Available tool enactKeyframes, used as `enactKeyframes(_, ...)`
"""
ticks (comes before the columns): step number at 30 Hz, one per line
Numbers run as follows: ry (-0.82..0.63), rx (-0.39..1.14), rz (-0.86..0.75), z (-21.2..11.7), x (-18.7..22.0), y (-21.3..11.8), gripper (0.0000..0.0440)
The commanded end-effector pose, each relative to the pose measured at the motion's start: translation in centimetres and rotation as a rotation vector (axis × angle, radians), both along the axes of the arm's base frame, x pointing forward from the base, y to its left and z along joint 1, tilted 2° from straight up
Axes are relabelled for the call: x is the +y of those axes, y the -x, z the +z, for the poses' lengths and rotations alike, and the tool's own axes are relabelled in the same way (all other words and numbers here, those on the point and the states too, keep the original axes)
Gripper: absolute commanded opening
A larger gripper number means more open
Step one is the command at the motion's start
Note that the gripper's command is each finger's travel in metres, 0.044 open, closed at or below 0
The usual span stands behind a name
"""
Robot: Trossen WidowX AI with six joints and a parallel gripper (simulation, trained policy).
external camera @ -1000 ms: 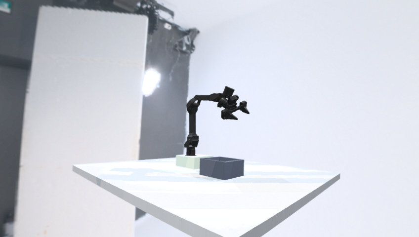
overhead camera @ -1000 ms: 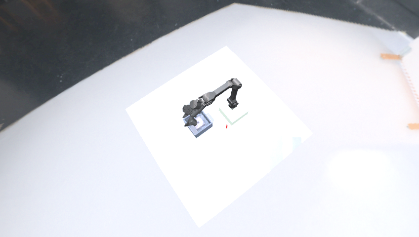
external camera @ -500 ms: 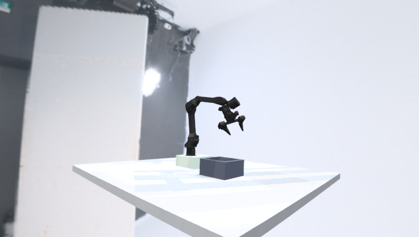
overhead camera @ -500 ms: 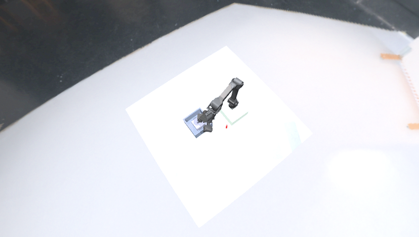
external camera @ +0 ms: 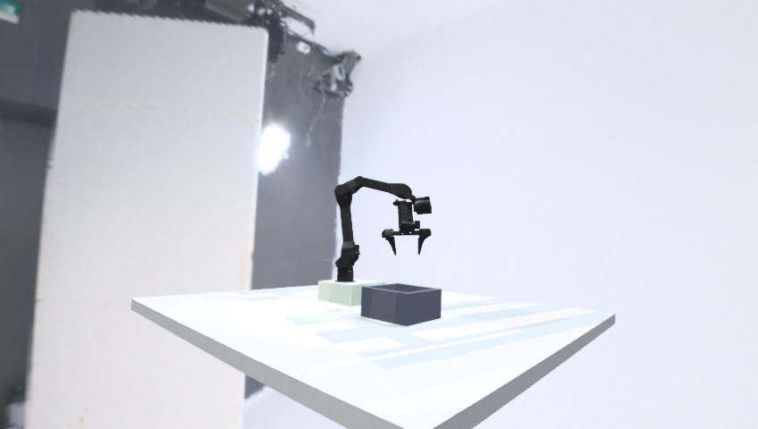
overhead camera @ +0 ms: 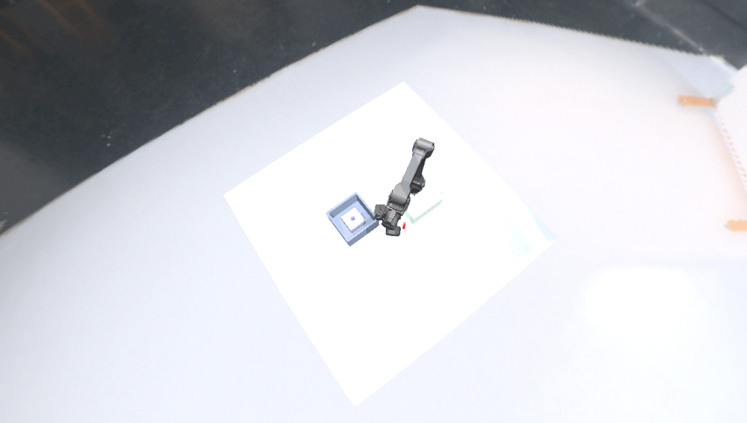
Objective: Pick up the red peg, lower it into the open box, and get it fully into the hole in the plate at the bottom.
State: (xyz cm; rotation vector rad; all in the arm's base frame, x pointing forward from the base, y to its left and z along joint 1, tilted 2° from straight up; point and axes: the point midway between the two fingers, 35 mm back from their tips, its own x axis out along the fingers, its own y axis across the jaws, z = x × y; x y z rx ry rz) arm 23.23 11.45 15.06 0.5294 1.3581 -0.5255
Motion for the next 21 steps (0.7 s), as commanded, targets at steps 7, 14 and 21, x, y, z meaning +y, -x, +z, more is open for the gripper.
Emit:
enactKeyframes(7, 0.082, 0.173, -0.035, -3.1, 0.7, 4.8, 0.0440)
enactKeyframes(14, 0.138, 0.244, -0.045, -5.8, 0.9, 6.7, 0.0440)
enactKeyframes(21, 0.163, 0.263, -0.038, -8.6, 1.1, 7.4, 0.0440)
